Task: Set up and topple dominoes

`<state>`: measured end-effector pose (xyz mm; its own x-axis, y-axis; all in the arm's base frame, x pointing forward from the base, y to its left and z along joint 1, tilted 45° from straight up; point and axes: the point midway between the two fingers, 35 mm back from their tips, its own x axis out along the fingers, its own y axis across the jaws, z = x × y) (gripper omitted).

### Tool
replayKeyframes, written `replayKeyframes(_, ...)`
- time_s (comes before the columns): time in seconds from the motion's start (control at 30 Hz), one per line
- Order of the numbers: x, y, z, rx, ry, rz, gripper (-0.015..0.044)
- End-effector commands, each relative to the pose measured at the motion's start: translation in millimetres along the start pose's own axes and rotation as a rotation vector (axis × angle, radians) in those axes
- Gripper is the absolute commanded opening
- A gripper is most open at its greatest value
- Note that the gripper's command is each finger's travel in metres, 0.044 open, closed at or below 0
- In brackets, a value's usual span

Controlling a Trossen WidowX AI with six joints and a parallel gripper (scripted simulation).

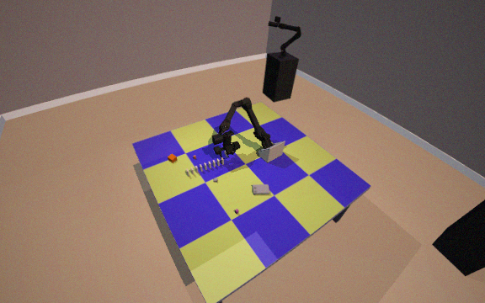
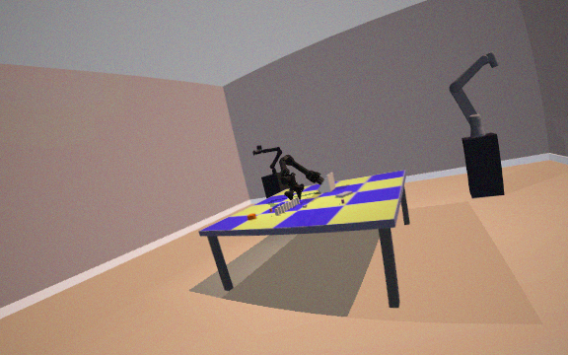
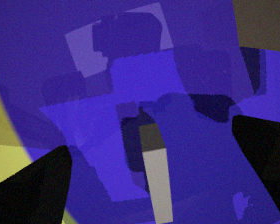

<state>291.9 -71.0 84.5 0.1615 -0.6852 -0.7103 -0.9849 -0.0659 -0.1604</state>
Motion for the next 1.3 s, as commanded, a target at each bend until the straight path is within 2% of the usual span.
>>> replayKeyframes(0.0,1,1,0,-0.006,0.003,0.002,0.0387)
replayKeyframes(0.47,1,1,0,-0.006,0.003,0.002,0.0028)
replayKeyframes(0.67,1,1,0,-0.006,0.003,0.002,0.0028)
replayKeyframes(0.73,-8,2,0,-0.006,0.003,0.002,0.0028)
replayKeyframes(0.93,-93,9,0,-0.007,-0.001,0.004,0.0028)
replayKeyframes(1.0,-111,11,-1,-0.008,-0.002,0.005,0.0028)
replayKeyframes(1.17,-113,11,-3,0.015,-0.002,0.006,0.0028)
replayKeyframes(1.27,-112,14,-31,0.337,-0.010,0.009,0.0028)
